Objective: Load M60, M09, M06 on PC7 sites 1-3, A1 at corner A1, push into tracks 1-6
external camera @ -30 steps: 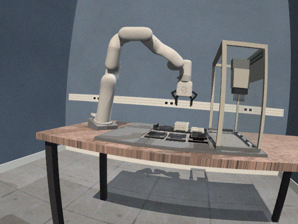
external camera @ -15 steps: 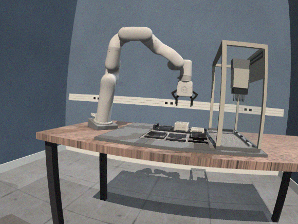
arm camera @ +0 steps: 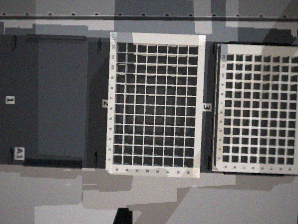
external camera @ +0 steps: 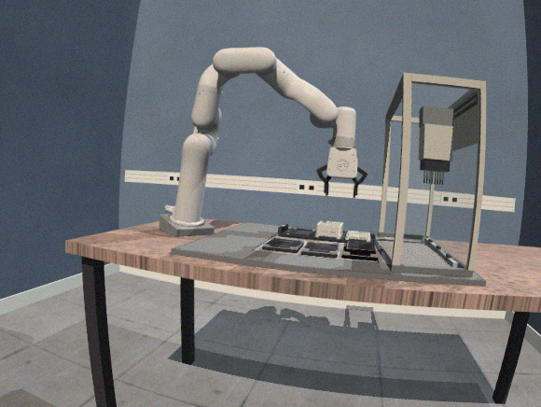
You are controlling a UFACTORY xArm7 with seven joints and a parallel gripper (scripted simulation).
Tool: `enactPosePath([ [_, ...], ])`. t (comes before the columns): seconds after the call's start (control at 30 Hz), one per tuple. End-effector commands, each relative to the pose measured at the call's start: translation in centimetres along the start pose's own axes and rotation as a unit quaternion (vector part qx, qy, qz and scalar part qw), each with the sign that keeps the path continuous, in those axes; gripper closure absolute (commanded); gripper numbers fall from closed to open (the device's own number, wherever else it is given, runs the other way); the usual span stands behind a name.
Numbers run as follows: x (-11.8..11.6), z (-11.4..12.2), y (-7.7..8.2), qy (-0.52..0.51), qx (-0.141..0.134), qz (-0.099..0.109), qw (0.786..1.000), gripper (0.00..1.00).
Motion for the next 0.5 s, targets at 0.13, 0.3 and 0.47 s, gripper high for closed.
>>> enactPosePath([
  [0.13,2.3,2.6,-0.2,0.001,0.001,0.002,1.0,0.0],
  [0.3,3.8,4.6,-0.5,0.001,0.001,0.002,1.0,0.0],
  [0.47,4.7,5.8,-0.7,0.001,0.001,0.002,1.0,0.0],
])
Point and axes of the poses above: the point where the finger pads meet when closed, its own y axis back along the fingers, its own x axis across the jaws, z = x × y, the point moved 3 cm from there along y, back along the fingers, and after that the axes turned 14 degrees about -y, right-handed, at the moved point
